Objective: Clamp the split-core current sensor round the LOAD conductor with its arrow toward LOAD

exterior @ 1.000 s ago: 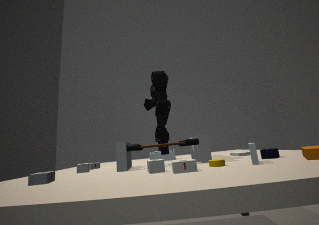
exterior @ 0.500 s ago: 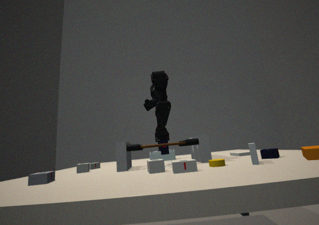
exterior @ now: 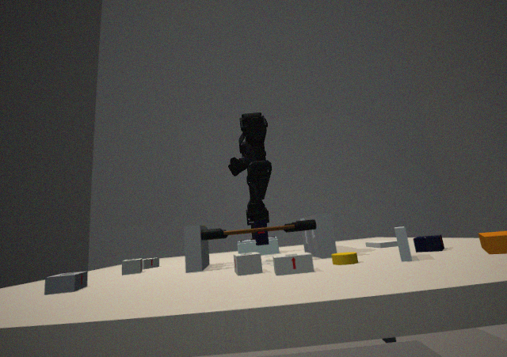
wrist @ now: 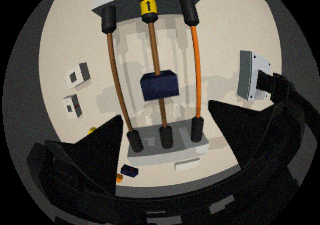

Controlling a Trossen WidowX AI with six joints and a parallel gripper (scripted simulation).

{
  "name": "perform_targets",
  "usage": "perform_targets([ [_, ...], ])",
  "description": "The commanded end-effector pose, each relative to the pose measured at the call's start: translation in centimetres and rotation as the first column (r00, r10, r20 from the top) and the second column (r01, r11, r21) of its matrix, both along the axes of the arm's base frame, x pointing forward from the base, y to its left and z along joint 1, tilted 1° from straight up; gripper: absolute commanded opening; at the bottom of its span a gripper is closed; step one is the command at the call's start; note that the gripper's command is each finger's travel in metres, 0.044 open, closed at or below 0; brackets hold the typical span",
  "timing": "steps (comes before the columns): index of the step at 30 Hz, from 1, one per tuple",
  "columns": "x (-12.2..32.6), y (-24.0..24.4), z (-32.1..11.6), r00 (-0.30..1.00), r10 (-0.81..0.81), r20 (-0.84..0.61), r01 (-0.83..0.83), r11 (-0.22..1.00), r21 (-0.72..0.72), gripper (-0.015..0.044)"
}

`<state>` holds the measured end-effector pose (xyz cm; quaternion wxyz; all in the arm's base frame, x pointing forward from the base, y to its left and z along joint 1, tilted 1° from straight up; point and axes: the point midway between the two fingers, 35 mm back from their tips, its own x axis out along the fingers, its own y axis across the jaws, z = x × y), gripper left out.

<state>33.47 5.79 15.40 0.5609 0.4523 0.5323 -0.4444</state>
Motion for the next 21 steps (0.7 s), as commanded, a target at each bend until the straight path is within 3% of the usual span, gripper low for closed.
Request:
perform_targets([
  [1,0.0,0.0,0.0,1.000,-0.002,-0.001,0.002,1.000,-0.001,0.0440],
  [8,0.0,-0.1,0.0,1.000,0.013,-0.003,-0.013,1.000,0.003,0.0440],
  [12,-0.6,-1.4,-0.7,0.964,0.262,-0.034,-0.259,0.962,0.082,0.0440],
  [16,-1.4,-2.9,-1.3,0.845,0.534,0.005,-0.526,0.830,0.186,0.0440],
  [21,-2.2,-4.6,-1.7,0.605,0.780,0.158,-0.788,0.559,0.258,0.0440],
])
